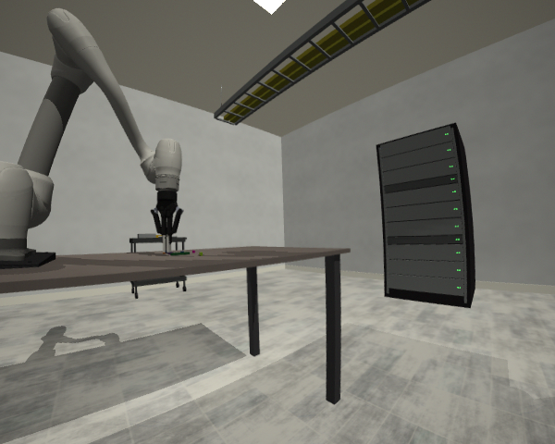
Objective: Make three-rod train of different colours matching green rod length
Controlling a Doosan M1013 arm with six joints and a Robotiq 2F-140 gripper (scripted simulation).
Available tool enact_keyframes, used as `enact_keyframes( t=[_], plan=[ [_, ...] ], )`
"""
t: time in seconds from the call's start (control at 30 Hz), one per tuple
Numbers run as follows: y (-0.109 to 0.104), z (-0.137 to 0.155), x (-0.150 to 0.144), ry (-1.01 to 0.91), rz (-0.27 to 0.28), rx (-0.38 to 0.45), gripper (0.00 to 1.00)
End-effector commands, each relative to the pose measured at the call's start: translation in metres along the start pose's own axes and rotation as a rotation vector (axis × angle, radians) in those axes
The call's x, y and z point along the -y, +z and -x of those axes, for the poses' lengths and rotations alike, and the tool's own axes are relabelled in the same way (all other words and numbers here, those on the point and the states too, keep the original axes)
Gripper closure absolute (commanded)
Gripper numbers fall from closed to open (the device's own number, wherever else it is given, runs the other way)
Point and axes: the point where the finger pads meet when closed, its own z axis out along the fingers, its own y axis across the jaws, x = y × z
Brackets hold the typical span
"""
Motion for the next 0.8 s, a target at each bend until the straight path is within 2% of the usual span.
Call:
enact_keyframes(
  t=[0.0,0.77],
  plan=[
    [0.0021,0.0031,-0.0011,0.004,0.000,0.004,0.97],
    [0.0021,0.0039,0.0015,0.008,0.000,0.004,0.97]
  ],
)
